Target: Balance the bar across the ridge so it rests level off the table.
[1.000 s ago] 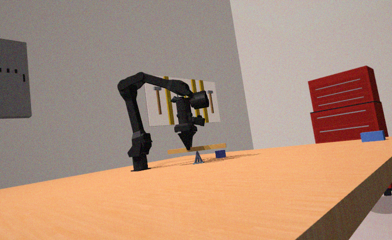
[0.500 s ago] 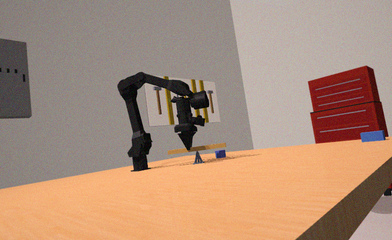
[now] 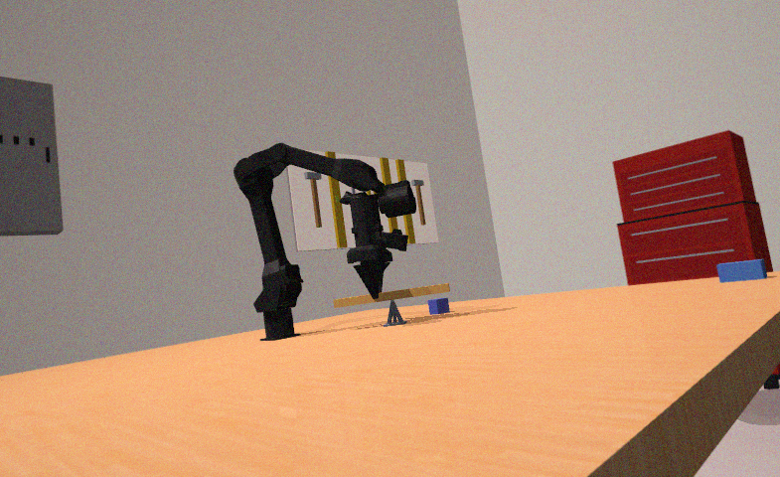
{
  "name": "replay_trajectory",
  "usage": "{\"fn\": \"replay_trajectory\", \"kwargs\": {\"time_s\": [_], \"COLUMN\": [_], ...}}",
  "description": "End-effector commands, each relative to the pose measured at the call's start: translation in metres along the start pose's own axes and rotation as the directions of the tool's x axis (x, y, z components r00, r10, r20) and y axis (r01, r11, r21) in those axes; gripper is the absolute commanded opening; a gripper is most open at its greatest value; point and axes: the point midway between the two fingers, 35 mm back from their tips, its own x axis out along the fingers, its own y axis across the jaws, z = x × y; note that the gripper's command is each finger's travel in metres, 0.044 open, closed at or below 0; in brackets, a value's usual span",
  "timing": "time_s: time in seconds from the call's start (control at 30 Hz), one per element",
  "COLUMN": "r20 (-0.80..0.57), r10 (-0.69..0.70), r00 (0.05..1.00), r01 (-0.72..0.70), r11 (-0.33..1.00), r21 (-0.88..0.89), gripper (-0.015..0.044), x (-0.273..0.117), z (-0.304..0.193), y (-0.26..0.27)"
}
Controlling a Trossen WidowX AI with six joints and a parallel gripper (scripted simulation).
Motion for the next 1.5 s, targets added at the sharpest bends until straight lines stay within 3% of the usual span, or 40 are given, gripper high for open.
{"fn": "replay_trajectory", "kwargs": {"time_s": [0.0,0.7,0.93,1.47], "r20": [0.0,0.0,0.0,0.0], "r10": [0.0,0.0,0.0,0.0], "r00": [1.0,1.0,1.0,1.0], "r01": [0.0,0.0,0.0,0.0], "r11": [1.0,1.0,1.0,1.0], "r21": [0.0,0.0,0.0,0.0], "gripper": [0.0,0.0,0.0167,0.0168], "x": [0.0,0.0,0.0,0.0], "z": [0.0,0.0,0.0,0.0], "y": [0.0,0.0,0.0,0.0]}}
